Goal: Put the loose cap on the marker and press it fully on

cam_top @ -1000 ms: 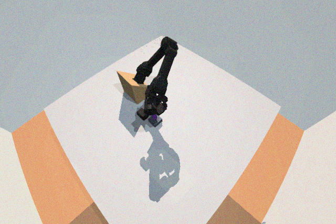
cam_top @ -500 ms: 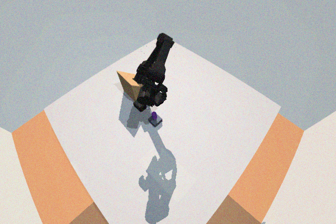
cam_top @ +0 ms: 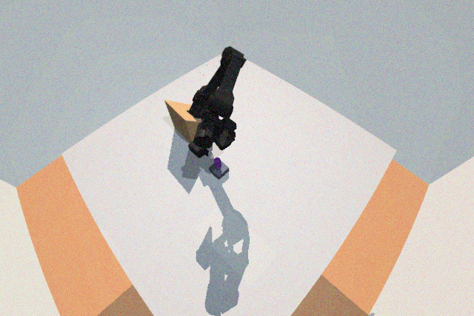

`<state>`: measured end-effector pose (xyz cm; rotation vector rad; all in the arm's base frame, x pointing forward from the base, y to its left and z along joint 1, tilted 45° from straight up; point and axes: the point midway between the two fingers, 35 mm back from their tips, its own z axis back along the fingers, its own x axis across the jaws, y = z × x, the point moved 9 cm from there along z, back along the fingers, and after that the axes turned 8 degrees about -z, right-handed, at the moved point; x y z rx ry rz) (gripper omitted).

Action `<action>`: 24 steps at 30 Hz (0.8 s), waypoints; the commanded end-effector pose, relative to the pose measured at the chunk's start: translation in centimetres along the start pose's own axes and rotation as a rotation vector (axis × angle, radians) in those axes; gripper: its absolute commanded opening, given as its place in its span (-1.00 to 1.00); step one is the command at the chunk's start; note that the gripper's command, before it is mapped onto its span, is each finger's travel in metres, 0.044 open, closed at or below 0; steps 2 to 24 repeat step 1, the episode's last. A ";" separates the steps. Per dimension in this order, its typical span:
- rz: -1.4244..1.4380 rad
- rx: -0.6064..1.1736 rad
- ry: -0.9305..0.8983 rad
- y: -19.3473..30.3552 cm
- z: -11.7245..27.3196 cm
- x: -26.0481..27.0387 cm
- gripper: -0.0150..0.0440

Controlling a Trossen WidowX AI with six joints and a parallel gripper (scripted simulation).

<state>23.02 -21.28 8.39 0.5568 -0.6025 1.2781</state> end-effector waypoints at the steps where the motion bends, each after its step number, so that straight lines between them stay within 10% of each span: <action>1: 0.002 0.005 0.003 0.0 0.0 0.0 1.00; 24: 0.002 0.005 0.003 0.0 0.0 0.0 1.00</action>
